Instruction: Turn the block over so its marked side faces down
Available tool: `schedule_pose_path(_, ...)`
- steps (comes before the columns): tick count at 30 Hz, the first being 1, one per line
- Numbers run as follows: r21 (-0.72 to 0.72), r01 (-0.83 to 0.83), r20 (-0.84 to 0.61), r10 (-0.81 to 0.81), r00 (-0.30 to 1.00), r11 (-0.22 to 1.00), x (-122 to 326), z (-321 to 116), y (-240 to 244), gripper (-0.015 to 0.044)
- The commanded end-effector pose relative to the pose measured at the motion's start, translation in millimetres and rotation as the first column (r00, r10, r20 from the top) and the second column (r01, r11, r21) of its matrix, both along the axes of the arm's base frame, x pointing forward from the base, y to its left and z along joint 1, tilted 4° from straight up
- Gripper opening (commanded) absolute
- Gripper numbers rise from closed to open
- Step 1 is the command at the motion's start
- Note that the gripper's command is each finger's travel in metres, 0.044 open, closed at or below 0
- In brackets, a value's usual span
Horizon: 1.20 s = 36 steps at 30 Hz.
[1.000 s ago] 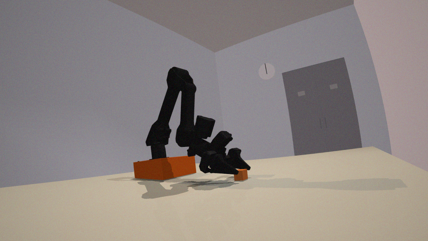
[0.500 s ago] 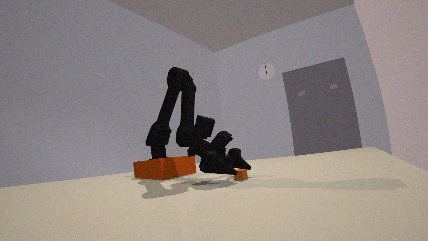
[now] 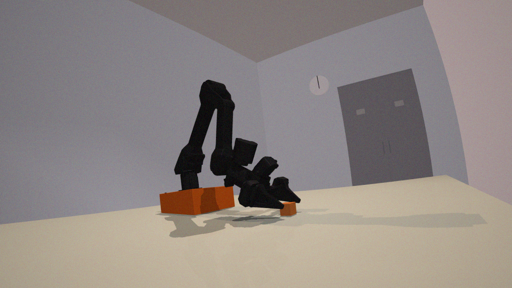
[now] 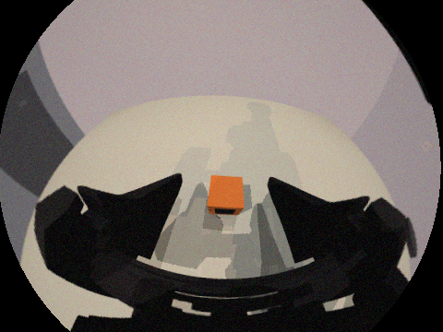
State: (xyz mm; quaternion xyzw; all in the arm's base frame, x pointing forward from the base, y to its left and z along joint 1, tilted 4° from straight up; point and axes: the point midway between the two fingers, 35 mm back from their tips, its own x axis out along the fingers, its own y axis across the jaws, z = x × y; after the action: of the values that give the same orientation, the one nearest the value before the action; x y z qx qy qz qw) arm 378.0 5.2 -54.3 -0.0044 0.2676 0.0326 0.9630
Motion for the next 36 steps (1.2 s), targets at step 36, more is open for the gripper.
schedule_pose_path(36, -0.026, -0.014, -0.518, -0.001, 0.855, 1.000, -13.4, 71.8, -1.6, 0.0440)
